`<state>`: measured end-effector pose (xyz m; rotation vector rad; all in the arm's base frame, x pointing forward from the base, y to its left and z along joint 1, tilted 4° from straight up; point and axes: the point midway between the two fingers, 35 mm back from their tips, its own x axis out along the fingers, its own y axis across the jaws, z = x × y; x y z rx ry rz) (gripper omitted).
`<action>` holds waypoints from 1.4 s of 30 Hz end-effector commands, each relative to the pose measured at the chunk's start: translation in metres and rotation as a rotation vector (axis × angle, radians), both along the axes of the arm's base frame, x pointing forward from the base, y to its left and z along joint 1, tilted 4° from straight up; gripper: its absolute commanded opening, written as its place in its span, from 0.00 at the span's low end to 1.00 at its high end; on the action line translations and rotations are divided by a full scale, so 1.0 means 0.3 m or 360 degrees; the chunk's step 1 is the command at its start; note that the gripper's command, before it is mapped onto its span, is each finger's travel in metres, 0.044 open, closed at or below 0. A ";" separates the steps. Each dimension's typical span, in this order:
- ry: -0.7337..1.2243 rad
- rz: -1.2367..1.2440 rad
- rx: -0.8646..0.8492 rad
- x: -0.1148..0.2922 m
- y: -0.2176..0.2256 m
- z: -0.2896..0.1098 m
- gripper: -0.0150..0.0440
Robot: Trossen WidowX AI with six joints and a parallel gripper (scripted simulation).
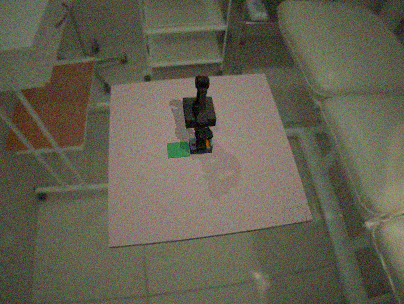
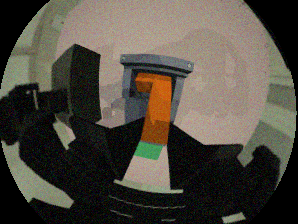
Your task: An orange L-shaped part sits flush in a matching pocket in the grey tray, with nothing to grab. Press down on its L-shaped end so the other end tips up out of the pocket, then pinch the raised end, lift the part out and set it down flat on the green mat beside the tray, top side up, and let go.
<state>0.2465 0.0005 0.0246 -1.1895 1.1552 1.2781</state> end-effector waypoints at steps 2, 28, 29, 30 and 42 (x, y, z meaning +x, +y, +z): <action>-0.0020 0.0001 -0.0007 0.007 -0.004 0.040 0.25; -0.0019 0.0000 -0.0008 0.008 -0.012 0.176 0.25; -0.0019 0.0000 -0.0008 0.008 -0.012 0.181 0.25; -0.0019 0.0000 -0.0008 0.008 -0.012 0.186 0.25; -0.0019 0.0000 -0.0008 0.008 -0.015 0.243 0.25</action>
